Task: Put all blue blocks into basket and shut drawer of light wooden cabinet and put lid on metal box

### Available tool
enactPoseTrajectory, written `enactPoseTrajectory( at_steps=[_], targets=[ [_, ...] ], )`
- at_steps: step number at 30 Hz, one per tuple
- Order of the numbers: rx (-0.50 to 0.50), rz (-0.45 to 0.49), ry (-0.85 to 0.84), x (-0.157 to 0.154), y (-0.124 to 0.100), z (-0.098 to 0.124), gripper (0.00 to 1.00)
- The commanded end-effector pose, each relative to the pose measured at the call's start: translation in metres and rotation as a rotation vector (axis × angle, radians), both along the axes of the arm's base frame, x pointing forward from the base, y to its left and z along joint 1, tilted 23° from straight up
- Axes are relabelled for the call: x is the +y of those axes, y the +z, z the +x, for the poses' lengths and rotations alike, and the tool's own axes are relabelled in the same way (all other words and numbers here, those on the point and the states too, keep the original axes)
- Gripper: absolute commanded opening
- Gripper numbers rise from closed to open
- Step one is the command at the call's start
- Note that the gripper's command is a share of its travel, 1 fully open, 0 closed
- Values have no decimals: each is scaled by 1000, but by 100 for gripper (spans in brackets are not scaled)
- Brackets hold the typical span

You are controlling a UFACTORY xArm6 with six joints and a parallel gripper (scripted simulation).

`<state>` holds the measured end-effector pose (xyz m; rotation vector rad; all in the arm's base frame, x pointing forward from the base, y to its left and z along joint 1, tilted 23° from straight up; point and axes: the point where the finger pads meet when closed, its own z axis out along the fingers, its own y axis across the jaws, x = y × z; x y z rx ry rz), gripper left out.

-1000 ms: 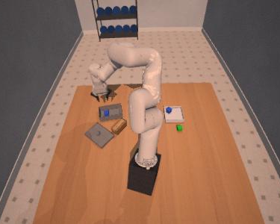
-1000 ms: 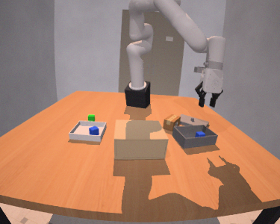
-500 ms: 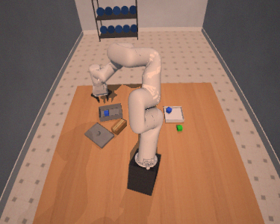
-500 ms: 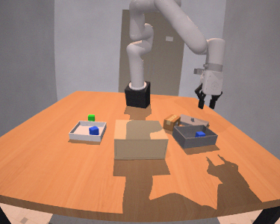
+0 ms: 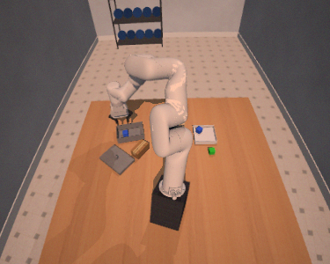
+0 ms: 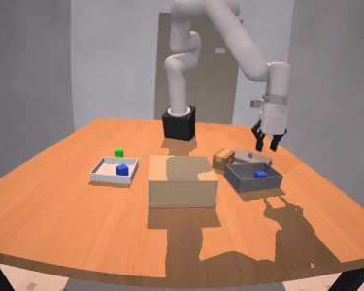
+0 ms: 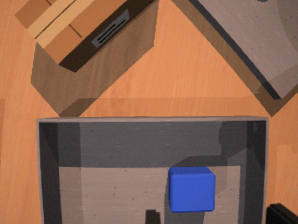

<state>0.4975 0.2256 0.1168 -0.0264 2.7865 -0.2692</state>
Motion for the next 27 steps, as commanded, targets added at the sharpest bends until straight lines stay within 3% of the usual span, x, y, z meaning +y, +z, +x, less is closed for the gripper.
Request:
enactPoseTrajectory(
  at_steps=[1,15,27],
  targets=[
    [-5,2,1,0,-7,5,65],
    [-5,2,1,-9,-50,21,65],
    [-5,2,1,-11,-65,27,65]
  ],
)
